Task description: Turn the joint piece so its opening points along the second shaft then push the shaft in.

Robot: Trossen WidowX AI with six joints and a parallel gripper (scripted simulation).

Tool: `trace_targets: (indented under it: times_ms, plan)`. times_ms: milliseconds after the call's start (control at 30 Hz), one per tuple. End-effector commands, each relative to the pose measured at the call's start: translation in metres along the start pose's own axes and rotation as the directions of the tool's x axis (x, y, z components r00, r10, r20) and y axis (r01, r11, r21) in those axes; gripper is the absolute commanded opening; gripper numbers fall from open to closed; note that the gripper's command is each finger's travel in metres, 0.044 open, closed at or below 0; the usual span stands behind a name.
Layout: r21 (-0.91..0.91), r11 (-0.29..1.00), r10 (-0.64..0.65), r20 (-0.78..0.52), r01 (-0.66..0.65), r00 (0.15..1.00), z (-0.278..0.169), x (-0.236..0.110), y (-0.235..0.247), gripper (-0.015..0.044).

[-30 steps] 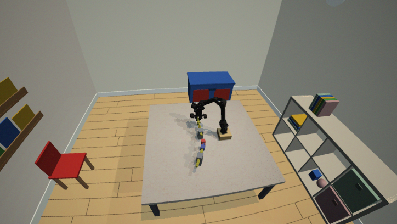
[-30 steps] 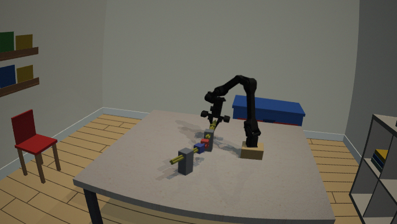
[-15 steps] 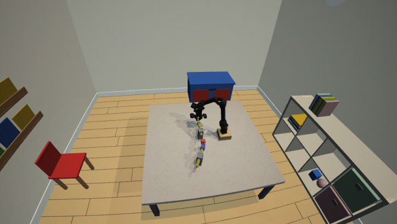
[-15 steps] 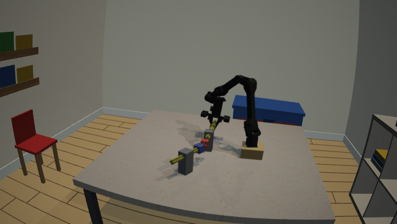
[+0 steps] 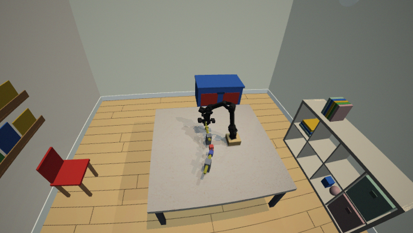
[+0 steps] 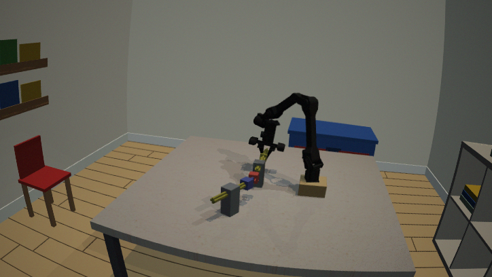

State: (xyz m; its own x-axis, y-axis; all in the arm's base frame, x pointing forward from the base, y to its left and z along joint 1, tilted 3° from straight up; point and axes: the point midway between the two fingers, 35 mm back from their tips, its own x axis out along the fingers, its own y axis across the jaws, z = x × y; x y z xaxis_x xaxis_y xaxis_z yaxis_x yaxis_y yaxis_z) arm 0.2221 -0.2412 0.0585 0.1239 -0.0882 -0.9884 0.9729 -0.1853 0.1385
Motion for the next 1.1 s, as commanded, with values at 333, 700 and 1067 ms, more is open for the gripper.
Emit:
trace_targets:
  times_ms: [333, 700, 1067]
  plan:
    - [0.0, 1.0, -0.004, 0.0, 0.004, 1.0, -0.0001, 0.0001, -0.0001, 0.0067]
    - [0.003, 0.998, -0.069, -0.003, 0.069, 0.998, -0.0027, 0.001, -0.0005, 0.0067]
    - [0.0, 0.996, -0.092, -0.001, 0.092, 0.996, -0.0045, 0.0001, 0.0, 0.0054]
